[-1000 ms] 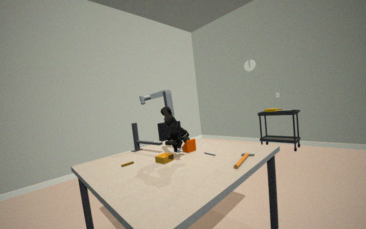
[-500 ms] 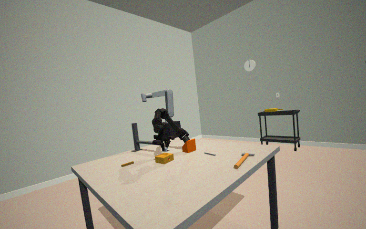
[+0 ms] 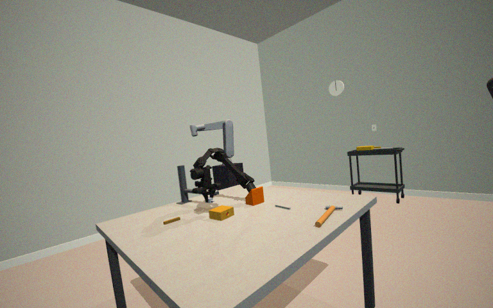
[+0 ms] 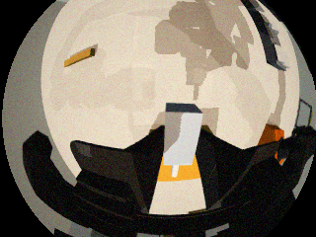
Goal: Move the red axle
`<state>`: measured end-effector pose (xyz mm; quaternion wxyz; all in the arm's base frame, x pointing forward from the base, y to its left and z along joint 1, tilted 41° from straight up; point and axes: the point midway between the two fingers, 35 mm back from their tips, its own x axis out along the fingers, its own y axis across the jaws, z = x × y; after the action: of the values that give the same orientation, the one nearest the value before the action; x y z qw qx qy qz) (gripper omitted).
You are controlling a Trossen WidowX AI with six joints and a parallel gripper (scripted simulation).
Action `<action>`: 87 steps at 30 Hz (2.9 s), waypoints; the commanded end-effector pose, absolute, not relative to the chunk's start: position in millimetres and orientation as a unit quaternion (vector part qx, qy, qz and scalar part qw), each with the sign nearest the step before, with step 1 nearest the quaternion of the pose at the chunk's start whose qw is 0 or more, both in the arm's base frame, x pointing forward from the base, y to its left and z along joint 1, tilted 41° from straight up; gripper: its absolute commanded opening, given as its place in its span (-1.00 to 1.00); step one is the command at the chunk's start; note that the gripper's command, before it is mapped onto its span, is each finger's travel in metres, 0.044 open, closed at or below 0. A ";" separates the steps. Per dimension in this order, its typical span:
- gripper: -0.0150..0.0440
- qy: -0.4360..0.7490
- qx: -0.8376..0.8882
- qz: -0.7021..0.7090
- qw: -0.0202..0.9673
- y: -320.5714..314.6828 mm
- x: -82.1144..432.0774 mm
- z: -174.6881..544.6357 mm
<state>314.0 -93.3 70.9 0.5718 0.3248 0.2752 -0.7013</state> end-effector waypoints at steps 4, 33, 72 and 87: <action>-0.49 0.269 0.319 -0.706 0.573 -117.0 307.3 90.5; -0.49 0.268 0.319 -0.706 0.573 -143.9 303.4 58.5; -0.49 0.268 0.319 -0.706 0.573 -140.1 298.7 19.3; -0.49 0.268 0.319 -0.706 0.573 -124.4 298.2 6.5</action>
<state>297.0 -127.9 8.3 0.5724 0.3152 0.2710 -0.7068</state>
